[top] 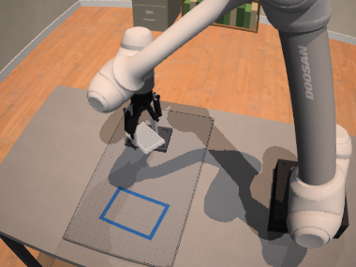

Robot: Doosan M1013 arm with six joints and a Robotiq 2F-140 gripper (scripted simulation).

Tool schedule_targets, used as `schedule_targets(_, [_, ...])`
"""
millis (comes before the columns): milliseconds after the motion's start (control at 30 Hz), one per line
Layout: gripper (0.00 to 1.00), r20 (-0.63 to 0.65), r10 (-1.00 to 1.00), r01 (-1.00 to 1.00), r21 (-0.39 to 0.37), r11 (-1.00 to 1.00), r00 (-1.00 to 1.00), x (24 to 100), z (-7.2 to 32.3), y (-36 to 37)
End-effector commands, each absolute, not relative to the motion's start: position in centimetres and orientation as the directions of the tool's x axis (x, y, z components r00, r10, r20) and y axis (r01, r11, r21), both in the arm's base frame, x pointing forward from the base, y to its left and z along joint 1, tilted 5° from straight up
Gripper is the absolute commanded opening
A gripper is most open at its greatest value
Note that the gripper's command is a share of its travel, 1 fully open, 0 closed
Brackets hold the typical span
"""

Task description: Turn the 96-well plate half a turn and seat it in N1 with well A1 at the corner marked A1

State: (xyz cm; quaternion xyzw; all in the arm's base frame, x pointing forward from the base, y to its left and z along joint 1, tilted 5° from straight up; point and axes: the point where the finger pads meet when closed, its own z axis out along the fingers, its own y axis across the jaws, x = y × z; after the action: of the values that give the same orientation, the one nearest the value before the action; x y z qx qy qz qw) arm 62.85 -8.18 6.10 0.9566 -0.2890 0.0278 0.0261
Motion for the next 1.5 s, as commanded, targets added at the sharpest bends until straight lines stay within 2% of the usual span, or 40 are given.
schedule_targets(0, [0.00, 0.071, -0.556, -0.560, 0.038, -0.828, 0.828, 62.7, 6.0, -7.2])
schedule_targets(1467, [0.00, 0.071, -0.556, -0.560, 0.038, -0.828, 0.828, 60.5, 4.6, 5.2])
